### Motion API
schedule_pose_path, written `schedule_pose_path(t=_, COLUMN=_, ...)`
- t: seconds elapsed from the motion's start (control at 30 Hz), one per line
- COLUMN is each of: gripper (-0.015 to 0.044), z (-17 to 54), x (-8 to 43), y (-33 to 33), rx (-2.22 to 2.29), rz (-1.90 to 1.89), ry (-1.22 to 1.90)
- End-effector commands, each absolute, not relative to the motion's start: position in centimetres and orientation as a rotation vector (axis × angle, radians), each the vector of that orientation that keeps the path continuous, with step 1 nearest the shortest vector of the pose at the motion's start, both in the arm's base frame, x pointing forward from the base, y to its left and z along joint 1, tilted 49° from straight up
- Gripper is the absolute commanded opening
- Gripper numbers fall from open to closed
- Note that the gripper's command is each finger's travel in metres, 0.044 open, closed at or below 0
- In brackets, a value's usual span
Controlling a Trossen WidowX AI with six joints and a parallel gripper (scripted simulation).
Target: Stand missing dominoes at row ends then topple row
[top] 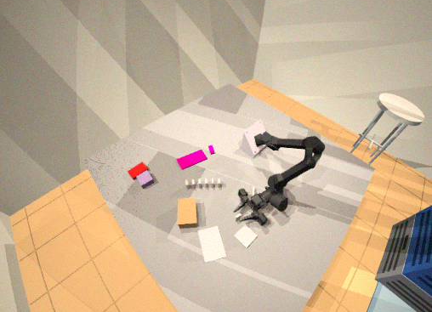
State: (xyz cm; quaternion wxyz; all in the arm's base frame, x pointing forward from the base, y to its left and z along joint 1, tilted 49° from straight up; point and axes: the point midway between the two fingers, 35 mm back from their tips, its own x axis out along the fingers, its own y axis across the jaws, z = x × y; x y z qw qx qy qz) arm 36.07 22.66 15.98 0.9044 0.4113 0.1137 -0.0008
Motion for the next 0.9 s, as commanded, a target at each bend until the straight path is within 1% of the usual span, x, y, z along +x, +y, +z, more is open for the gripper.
schedule_pose_path(t=0.0, gripper=0.034, z=15.8, x=36.1, y=22.7, rx=0.853, rz=-0.004, ry=0.237)
schedule_pose_path(t=0.13, gripper=0.044, z=16.0, x=36.1, y=22.6, rx=0.852, rz=-0.004, ry=0.237)
schedule_pose_path(t=0.3, gripper=0.044, z=19.1, x=36.7, y=19.1, rx=0.848, rz=-0.002, ry=0.234)
schedule_pose_path(t=0.5, gripper=0.044, z=19.2, x=37.0, y=18.9, rx=0.817, rz=0.002, ry=0.248)
schedule_pose_path(t=0.67, gripper=0.044, z=18.9, x=40.4, y=18.8, rx=0.488, rz=0.068, ry=0.392)
schedule_pose_path(t=0.87, gripper=0.044, z=19.0, x=44.4, y=17.3, rx=0.047, rz=0.262, ry=0.565)
